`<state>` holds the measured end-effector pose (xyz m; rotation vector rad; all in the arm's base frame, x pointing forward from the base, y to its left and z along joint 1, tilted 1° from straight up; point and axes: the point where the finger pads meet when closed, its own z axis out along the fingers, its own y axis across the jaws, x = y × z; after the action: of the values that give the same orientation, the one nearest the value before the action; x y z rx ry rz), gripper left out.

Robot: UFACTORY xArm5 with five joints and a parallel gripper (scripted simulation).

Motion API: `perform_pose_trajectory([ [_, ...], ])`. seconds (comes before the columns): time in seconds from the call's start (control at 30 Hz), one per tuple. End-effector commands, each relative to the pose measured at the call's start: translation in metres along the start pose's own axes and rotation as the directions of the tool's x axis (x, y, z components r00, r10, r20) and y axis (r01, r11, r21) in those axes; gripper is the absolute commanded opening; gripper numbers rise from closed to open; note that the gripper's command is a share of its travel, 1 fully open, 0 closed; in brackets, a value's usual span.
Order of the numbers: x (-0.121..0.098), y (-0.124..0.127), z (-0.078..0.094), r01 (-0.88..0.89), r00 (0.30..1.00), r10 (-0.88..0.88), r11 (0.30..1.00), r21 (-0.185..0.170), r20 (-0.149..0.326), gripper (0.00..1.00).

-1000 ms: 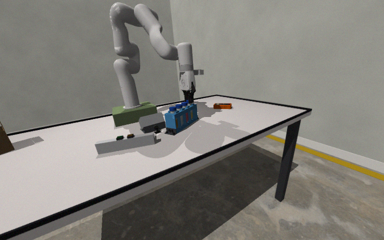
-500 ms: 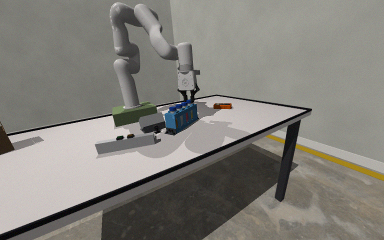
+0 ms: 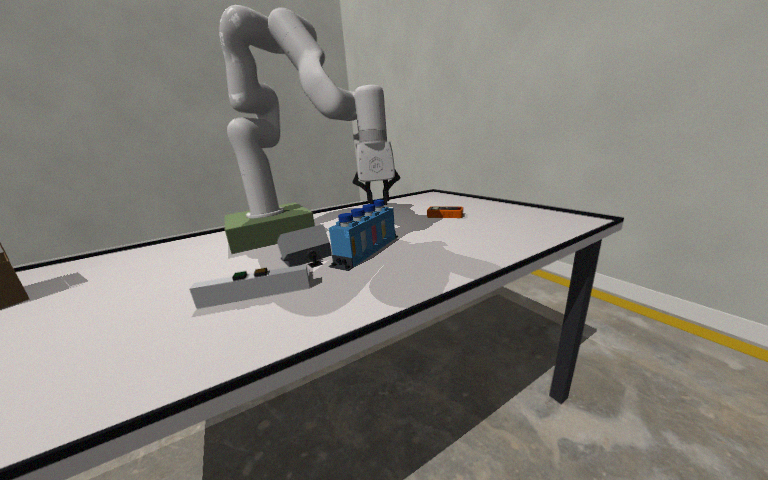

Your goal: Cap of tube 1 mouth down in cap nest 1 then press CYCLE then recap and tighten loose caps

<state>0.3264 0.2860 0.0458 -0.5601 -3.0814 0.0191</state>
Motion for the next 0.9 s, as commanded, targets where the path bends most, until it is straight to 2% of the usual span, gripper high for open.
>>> perform_pose_trajectory([
  [0.0, -0.0006, 0.001, -0.001, 0.139, 0.99, -0.139, 0.99, -0.001, 0.006, 0.0],
  [0.2, -0.0006, 0.001, -0.001, 0.139, 0.99, -0.139, 0.99, -0.001, 0.006, 0.0],
  [0.23, -0.0006, 0.001, -0.001, 0.139, 0.99, -0.139, 0.99, -0.001, 0.006, 0.46],
  [0.57, -0.0006, 0.001, -0.001, 0.139, 0.99, -0.139, 0.99, -0.001, 0.006, 0.46],
  [0.67, -0.0006, 0.001, -0.001, -0.11, 0.994, 0.11, 0.994, -0.002, 0.006, 0.46],
  [0.77, -0.0006, 0.001, -0.001, -0.157, 0.988, 0.157, 0.988, -0.002, 0.005, 0.46],
  [0.8, -0.0006, 0.001, -0.001, -0.249, 0.969, 0.249, 0.969, -0.003, 0.005, 0.46],
  [0.87, -0.0006, 0.001, -0.001, -0.319, 0.948, 0.319, 0.948, -0.003, 0.005, 0.46],
])
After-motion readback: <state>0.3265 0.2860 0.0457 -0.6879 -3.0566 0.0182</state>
